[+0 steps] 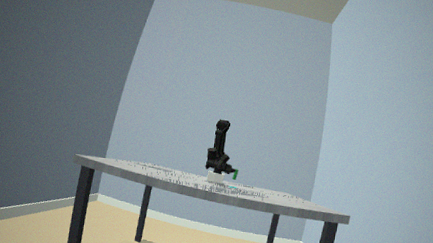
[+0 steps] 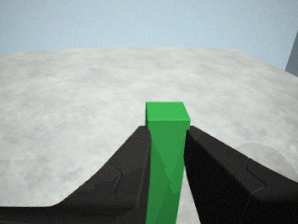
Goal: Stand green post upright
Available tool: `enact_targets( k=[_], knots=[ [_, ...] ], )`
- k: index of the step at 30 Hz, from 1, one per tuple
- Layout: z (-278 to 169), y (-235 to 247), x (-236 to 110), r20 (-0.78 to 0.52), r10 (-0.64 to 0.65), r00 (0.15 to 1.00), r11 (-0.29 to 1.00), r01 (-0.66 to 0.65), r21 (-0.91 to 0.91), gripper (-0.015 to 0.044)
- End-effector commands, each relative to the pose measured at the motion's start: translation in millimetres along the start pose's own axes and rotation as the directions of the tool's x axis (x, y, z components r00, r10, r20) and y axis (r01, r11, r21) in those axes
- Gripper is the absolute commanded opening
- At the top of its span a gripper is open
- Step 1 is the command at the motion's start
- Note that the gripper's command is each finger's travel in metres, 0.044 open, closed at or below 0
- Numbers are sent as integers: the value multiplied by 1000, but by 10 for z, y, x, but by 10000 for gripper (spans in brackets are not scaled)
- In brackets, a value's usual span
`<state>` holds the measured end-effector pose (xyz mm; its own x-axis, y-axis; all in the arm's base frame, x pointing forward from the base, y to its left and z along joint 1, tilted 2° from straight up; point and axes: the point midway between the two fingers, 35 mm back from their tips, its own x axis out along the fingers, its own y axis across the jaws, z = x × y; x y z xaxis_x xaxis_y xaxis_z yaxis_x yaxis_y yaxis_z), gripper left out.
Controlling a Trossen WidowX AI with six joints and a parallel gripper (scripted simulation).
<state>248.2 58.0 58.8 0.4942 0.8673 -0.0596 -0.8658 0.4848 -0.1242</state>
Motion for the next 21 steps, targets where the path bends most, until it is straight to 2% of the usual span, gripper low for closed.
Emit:
enact_targets(
  k=[1, 21],
  knots=[
    [-76, 16, 7, -2, -1, 1000, 1000, 1, -13, 23],
    [-381, 138, 35, -11, 8, 1000, 999, -9, -48, 23]
  ],
)
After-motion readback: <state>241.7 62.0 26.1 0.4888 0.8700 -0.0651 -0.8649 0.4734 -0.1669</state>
